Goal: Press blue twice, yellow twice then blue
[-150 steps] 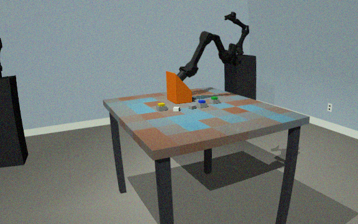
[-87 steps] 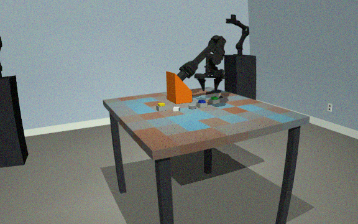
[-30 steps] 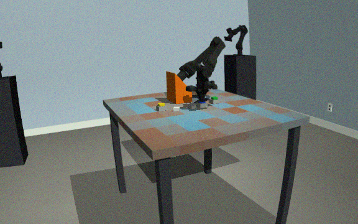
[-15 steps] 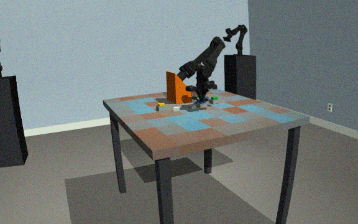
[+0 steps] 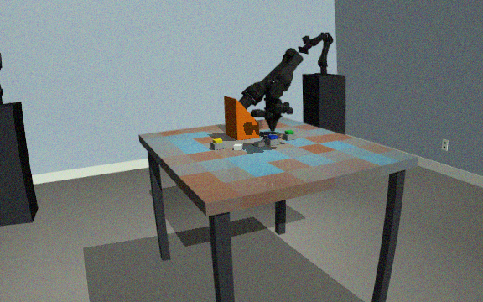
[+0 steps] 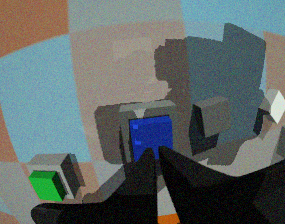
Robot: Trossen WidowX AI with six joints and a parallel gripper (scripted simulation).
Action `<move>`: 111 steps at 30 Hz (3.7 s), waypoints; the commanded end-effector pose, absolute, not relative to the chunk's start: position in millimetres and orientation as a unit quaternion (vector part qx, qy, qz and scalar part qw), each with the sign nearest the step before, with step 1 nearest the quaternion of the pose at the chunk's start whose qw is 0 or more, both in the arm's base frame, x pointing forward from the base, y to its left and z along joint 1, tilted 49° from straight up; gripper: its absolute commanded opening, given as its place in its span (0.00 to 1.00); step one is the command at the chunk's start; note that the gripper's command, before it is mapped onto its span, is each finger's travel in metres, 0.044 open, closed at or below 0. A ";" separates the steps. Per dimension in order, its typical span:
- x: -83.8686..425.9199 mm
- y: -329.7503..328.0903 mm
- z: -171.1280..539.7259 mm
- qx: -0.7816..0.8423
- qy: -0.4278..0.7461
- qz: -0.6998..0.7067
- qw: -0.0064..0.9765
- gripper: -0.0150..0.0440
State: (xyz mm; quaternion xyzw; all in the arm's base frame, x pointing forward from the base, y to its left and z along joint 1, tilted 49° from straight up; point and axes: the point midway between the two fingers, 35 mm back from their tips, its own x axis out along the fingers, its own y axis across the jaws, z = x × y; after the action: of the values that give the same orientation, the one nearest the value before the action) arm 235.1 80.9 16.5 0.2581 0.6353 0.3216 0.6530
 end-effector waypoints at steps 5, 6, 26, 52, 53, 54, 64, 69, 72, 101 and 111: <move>233.9 89.5 7.7 0.259 0.637 0.319 0.652 0.29; 233.8 90.7 6.6 0.259 0.637 0.319 0.652 0.29; 232.7 102.2 -2.7 0.260 0.637 0.320 0.651 0.29; 235.6 27.4 59.6 0.259 0.638 0.318 0.652 0.29; 237.6 22.0 55.5 0.259 0.638 0.316 0.653 0.29; 240.4 12.9 48.6 0.260 0.638 0.312 0.654 0.29; 231.6 -95.0 -53.3 0.266 0.637 0.296 0.660 0.29; 201.8 -131.7 -108.6 0.253 0.640 0.310 0.656 0.29; 196.9 -135.5 -116.0 0.252 0.640 0.313 0.655 0.29; 196.5 -76.3 -169.7 0.253 0.639 0.314 0.655 0.29; 195.8 -64.6 -179.6 0.253 0.639 0.315 0.655 0.29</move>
State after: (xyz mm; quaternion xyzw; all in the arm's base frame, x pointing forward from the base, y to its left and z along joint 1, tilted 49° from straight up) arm 196.7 -68.5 -177.6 0.2492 0.6393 0.3156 0.6554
